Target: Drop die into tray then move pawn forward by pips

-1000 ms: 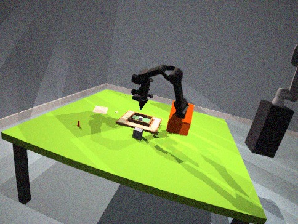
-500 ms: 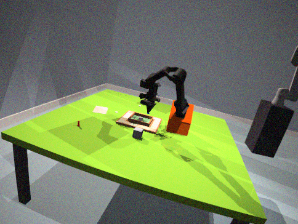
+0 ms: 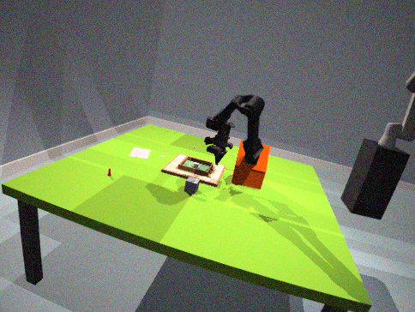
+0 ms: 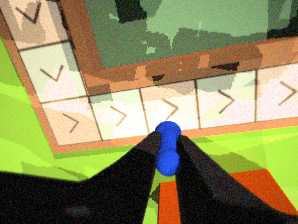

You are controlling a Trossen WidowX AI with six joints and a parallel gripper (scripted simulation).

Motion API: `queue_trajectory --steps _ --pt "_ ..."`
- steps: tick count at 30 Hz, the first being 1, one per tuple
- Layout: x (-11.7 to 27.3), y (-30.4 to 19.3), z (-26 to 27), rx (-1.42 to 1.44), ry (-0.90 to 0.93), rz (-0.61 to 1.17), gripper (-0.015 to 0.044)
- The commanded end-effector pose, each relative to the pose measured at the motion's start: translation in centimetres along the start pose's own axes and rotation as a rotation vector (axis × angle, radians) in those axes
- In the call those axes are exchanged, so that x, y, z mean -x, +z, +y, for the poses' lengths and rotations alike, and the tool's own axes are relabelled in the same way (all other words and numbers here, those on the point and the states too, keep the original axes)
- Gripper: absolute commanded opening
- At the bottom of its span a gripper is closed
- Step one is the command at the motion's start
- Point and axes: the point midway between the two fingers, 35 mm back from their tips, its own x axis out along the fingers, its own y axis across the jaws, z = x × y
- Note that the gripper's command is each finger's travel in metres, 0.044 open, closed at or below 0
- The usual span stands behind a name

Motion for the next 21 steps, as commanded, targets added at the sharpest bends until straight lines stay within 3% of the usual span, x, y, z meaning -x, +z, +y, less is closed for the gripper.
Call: queue_trajectory --steps 1,21 --pt "-0.4 -0.6 -0.3 0.009 -0.003 -0.002 0.0" --pt "-4.2 -0.7 -0.3 0.009 -0.001 -0.002 0.0"
